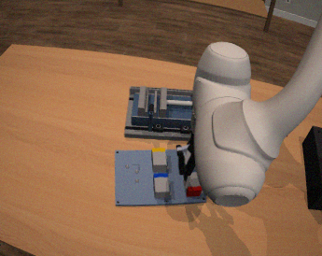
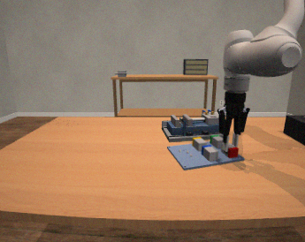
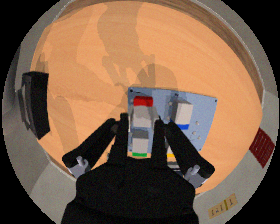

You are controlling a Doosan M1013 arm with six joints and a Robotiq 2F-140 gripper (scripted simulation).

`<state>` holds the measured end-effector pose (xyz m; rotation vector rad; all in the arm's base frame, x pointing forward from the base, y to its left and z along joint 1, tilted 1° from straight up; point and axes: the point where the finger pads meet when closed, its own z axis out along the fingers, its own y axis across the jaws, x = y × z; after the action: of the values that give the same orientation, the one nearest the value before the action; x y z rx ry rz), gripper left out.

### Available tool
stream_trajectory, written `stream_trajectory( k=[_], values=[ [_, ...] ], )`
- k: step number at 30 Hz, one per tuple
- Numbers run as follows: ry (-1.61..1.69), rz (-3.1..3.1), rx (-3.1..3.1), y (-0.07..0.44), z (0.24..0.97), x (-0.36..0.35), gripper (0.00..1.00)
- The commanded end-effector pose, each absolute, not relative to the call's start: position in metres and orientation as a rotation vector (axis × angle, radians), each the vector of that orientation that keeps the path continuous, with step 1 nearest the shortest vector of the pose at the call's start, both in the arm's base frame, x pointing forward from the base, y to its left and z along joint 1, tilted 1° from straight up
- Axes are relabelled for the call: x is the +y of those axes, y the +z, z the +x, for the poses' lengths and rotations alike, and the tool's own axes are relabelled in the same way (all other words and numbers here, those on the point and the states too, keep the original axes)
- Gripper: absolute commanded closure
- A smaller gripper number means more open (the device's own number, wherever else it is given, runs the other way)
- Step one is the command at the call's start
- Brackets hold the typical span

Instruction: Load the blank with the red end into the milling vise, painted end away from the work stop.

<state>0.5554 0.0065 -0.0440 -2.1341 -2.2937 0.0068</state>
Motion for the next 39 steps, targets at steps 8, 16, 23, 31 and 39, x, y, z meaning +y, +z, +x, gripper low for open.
stream_trajectory(
  k=[8, 16, 23, 31, 39],
  values=[
    [0.006, -2.134, -2.294, -0.044, 0.555, 0.007, 1.0],
    [0.006, -2.134, -2.294, -0.044, 0.555, 0.007, 1.0],
    [0.006, -2.134, -2.294, -0.044, 0.555, 0.007, 1.0],
    [0.007, -2.134, -2.294, -0.032, 0.556, 0.007, 1.0],
    [0.007, -2.134, -2.294, -0.016, 0.556, 0.006, 1.0]
  ],
)
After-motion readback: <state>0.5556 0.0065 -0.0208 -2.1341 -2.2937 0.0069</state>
